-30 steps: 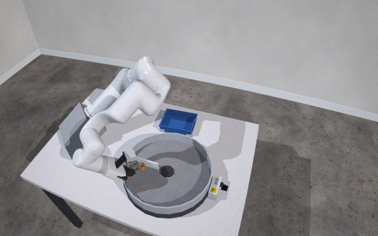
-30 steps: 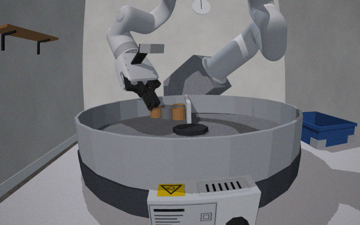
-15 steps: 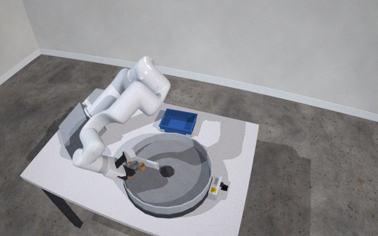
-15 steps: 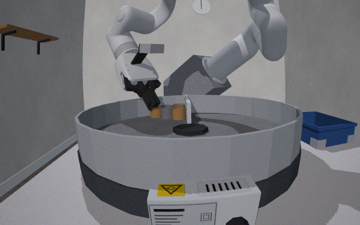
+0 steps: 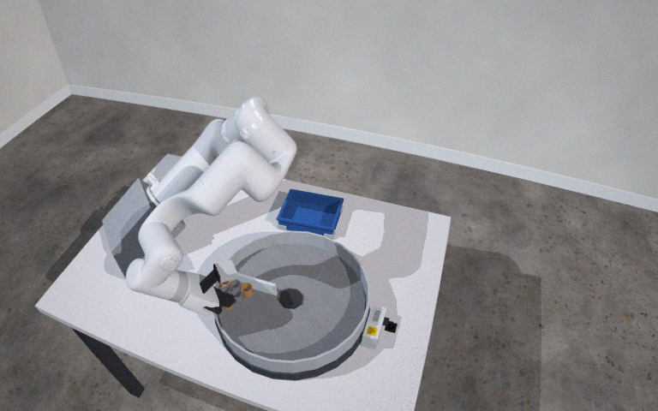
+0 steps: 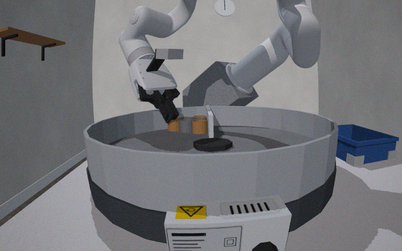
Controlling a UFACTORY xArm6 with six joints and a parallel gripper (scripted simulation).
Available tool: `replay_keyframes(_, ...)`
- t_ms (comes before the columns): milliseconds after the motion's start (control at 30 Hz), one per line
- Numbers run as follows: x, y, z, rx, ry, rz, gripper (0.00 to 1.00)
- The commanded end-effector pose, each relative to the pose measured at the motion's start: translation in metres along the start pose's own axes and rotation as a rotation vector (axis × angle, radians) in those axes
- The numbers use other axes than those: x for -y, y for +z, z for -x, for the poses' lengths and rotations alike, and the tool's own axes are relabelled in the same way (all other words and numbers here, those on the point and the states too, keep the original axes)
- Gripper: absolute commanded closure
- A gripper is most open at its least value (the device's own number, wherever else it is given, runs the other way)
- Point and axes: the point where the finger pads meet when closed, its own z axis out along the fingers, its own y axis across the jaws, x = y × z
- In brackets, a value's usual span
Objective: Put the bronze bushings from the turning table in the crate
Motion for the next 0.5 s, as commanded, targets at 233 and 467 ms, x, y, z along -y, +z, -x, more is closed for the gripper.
replay_keyframes(233, 0.000, -0.019, -0.016, 0.000, -0.002, 0.001, 1.00)
replay_keyframes(467, 0.000, -0.044, -0.037, 0.000, -0.002, 0.001, 1.00)
